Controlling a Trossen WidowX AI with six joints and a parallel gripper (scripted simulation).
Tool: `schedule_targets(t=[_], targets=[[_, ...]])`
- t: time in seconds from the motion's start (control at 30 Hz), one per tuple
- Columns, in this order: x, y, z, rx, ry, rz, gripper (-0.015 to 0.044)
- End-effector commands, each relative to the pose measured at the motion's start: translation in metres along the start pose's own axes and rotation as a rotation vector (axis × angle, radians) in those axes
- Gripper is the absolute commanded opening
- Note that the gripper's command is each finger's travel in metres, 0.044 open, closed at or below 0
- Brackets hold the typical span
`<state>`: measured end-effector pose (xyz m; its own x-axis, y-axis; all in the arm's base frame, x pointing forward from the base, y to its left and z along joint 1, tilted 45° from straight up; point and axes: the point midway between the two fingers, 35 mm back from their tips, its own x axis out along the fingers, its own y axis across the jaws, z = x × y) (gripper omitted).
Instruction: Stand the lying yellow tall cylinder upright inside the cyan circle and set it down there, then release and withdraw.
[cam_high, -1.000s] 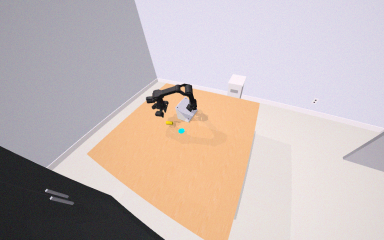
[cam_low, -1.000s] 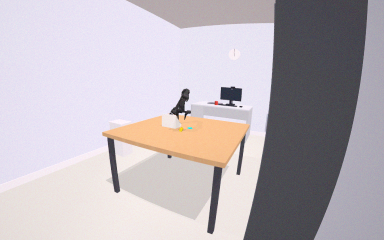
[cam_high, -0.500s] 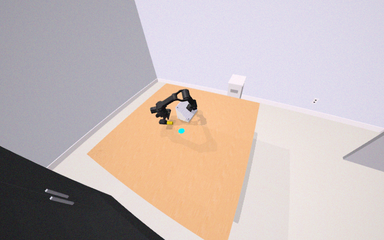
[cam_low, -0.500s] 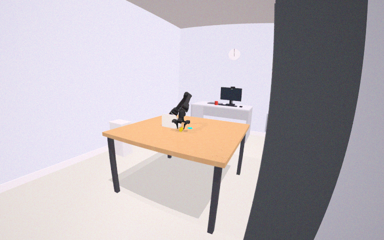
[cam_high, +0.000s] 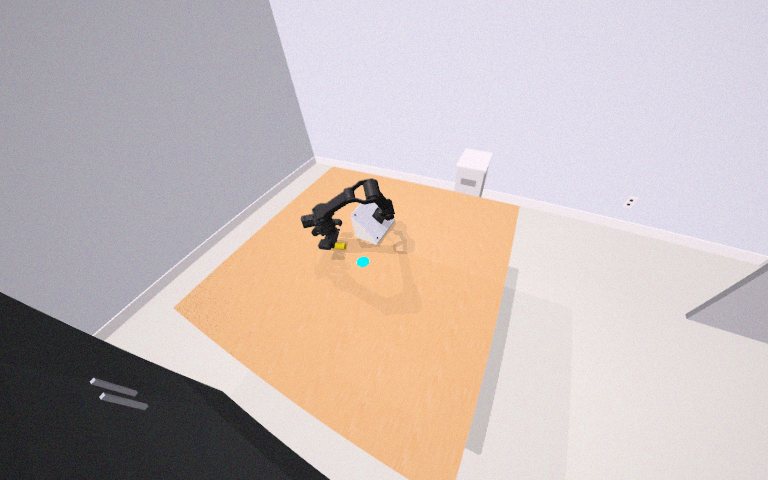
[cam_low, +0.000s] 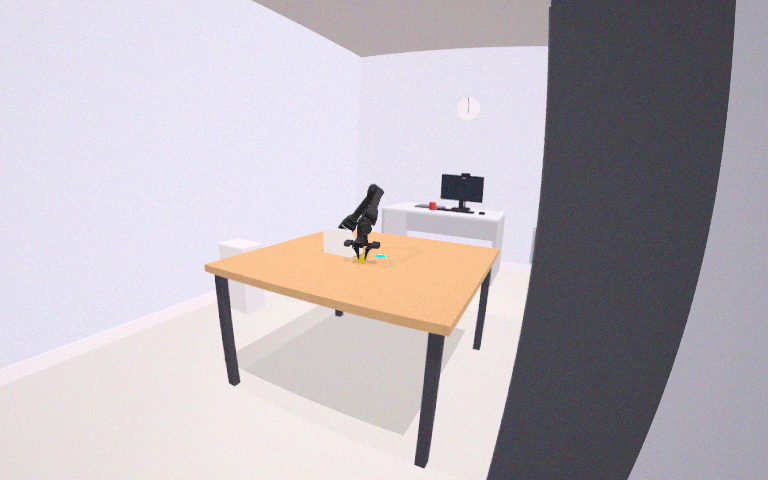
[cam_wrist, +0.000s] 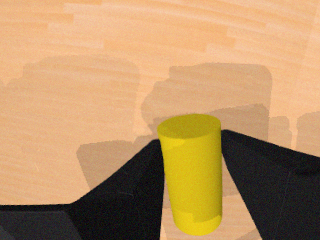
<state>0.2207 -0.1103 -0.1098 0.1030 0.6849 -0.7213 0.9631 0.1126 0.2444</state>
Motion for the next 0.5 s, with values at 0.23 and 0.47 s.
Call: schedule_targets(t=[0.23,0.47], targets=[[-0.023,0.001,0.002,0.008,0.003,0.0,0.0105],[-0.044,0.002,0.004,0.008,0.002,-0.001,0.0105]])
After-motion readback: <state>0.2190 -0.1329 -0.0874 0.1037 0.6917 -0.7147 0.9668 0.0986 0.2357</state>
